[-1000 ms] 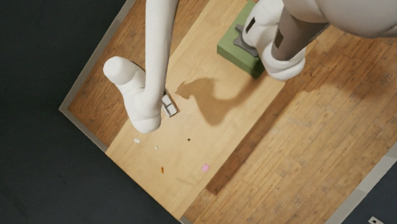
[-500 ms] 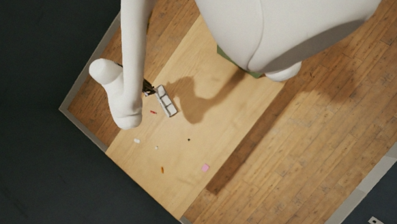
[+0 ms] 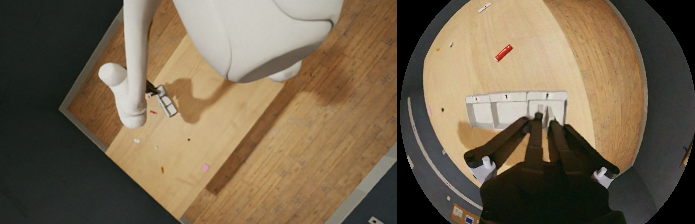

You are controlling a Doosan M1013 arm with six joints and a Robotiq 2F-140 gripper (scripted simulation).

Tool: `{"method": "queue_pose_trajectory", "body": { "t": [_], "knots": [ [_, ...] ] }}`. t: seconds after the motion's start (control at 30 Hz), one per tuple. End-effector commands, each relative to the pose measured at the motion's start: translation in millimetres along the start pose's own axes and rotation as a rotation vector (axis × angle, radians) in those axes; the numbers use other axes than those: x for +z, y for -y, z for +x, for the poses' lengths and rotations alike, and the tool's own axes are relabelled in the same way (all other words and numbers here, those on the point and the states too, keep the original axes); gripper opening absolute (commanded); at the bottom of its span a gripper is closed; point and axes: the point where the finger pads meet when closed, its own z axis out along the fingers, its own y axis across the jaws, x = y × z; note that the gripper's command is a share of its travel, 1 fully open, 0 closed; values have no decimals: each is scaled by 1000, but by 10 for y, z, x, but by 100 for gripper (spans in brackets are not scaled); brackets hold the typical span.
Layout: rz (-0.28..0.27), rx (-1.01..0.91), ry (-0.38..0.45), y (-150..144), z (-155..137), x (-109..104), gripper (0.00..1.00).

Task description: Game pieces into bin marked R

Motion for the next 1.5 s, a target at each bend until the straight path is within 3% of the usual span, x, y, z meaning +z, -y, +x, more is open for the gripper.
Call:
{"method": "queue_pose_trajectory", "body": {
  "t": [0.0, 0.17, 1.47],
  "knots": [
    [0, 0, -2, 1, 7, 18, 15],
    [0, 0, -2, 1, 7, 142, 15],
    [0, 0, -2, 1, 8, 142, 15]
  ]
}}
